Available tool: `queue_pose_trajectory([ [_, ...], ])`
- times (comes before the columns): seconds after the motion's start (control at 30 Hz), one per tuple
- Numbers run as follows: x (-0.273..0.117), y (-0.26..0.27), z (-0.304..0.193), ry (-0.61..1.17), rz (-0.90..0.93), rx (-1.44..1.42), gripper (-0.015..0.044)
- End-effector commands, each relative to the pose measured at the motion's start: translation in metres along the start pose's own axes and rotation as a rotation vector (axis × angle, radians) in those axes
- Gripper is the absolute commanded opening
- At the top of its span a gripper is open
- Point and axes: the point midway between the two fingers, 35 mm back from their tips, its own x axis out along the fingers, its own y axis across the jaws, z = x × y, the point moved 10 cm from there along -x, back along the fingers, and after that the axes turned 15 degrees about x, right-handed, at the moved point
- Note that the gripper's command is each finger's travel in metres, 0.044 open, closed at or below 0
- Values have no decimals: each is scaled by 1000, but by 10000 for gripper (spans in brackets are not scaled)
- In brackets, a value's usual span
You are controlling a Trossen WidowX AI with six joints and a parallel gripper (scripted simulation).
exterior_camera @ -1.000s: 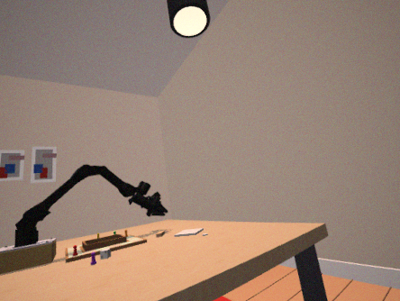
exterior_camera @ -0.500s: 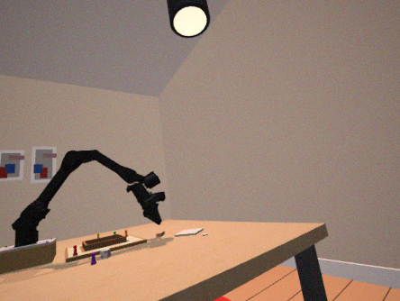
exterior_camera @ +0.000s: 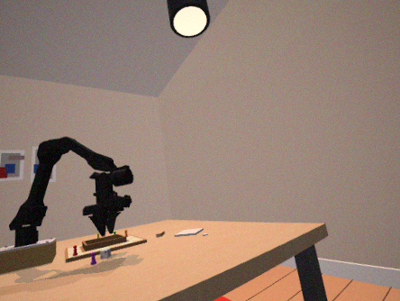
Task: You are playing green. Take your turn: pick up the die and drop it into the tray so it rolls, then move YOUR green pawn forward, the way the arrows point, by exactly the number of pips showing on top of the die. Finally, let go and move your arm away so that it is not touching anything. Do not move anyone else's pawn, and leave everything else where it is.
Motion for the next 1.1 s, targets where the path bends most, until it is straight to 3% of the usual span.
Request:
queue_pose_trajectory([
  [0.0,-1,-6,-8,39,23,9,275],
  [1.07,56,-3,-9,39,23,9,275],
])
